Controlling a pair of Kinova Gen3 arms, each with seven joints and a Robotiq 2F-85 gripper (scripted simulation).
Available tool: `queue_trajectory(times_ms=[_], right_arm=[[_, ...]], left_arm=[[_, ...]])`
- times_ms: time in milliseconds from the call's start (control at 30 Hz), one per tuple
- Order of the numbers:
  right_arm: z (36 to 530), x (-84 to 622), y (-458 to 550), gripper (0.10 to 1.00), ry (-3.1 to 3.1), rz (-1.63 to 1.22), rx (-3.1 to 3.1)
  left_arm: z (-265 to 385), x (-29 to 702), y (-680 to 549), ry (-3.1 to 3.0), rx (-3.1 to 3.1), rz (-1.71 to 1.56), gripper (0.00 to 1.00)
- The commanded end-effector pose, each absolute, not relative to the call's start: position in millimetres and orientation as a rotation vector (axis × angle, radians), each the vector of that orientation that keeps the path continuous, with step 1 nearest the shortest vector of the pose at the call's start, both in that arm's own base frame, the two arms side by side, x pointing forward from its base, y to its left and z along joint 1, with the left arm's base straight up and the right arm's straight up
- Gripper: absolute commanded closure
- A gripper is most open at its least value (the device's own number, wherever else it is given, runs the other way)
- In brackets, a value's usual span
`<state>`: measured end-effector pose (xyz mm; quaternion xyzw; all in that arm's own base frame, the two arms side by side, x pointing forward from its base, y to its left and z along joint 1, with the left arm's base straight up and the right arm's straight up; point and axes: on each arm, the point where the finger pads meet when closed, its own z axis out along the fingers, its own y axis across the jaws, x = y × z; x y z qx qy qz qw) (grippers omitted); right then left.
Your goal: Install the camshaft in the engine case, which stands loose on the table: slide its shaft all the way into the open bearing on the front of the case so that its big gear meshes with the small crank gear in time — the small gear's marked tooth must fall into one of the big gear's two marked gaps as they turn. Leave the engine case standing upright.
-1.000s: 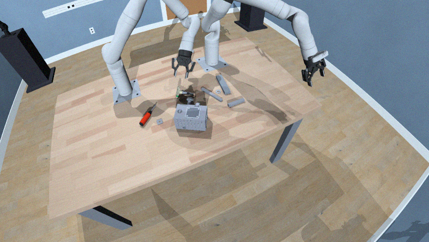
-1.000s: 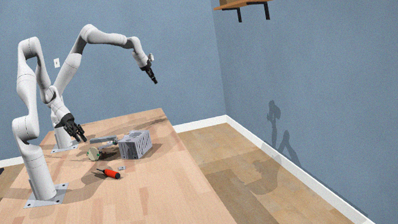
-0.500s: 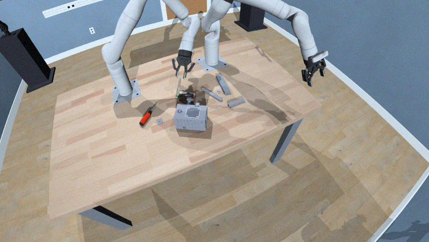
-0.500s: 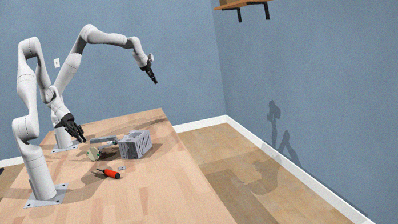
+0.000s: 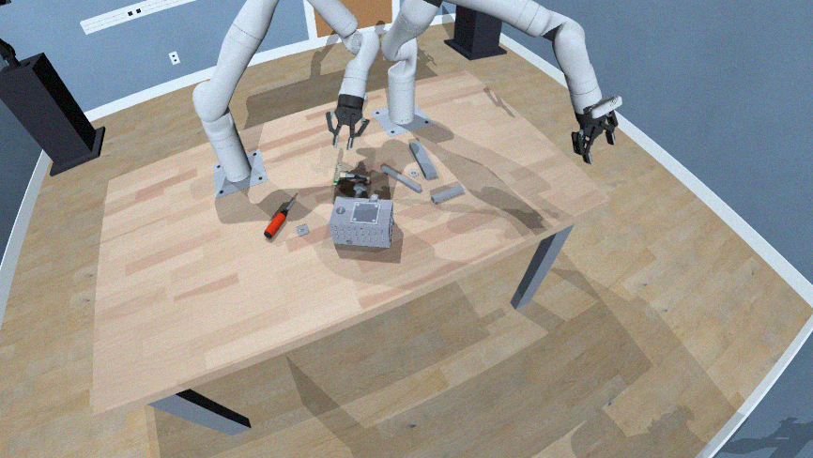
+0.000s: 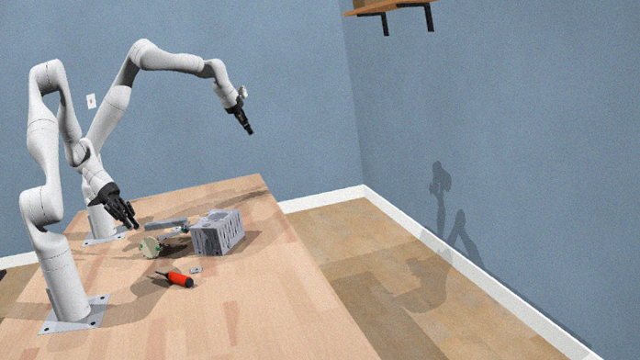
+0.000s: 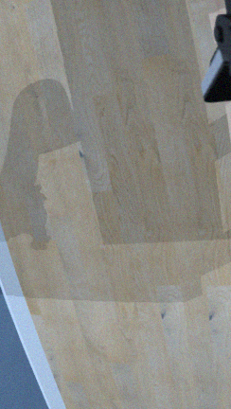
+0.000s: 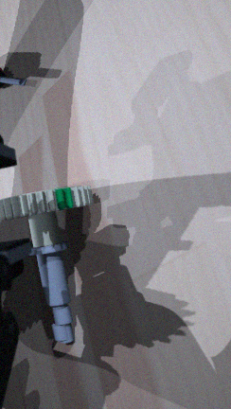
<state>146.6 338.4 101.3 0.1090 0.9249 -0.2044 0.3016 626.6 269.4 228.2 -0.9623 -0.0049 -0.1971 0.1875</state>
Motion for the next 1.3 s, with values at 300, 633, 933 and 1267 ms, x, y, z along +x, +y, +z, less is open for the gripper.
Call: queue_trajectory(times_ms=[300,633,933,1267], right_arm=[[89.2,155.9,331.1,0.684,2.453,-0.539,0.290],[74.8,165.9,322.4,0.684,2.453,-0.539,0.290],[62.4,174.6,314.9,0.684,2.453,-0.540,0.290],[59.1,176.9,312.9,0.684,2.453,-0.540,0.290]], left_arm=[[229.9,627.0,269.7,-0.014,-2.706,-0.558,0.001],[229.9,627.0,269.7,-0.014,-2.706,-0.558,0.001],[229.9,627.0,269.7,-0.014,-2.706,-0.558,0.001],[229.9,627.0,269.7,-0.014,-2.706,-0.558,0.001]])
